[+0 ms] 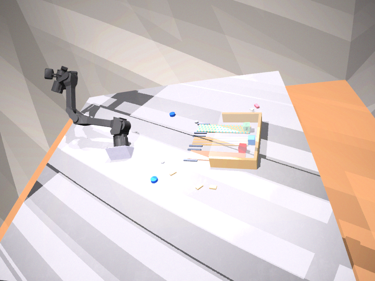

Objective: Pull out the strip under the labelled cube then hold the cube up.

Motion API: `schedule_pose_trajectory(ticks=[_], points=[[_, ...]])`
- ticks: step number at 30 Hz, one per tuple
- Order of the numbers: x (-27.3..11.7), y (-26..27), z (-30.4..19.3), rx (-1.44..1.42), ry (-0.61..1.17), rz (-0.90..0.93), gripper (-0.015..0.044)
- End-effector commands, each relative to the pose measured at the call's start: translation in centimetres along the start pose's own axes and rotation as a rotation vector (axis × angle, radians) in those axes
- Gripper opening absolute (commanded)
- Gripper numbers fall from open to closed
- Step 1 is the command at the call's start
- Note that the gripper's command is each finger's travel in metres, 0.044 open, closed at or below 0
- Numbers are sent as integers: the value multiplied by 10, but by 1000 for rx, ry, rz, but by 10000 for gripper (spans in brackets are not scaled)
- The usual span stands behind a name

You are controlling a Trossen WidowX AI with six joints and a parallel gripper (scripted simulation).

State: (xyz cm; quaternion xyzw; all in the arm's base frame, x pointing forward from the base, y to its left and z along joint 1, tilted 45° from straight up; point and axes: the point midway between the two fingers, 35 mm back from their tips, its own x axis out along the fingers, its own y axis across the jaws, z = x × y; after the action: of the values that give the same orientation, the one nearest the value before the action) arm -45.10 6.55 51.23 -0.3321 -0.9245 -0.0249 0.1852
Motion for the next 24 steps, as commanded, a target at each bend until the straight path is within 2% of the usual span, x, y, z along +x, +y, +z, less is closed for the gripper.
schedule_pose_trajectory(ticks=[1,12,24], points=[[0,2,-2,5,5,3,400],[-41,108,-126,263,310,174,400],[-156,242,-240,530,735,355,400]])
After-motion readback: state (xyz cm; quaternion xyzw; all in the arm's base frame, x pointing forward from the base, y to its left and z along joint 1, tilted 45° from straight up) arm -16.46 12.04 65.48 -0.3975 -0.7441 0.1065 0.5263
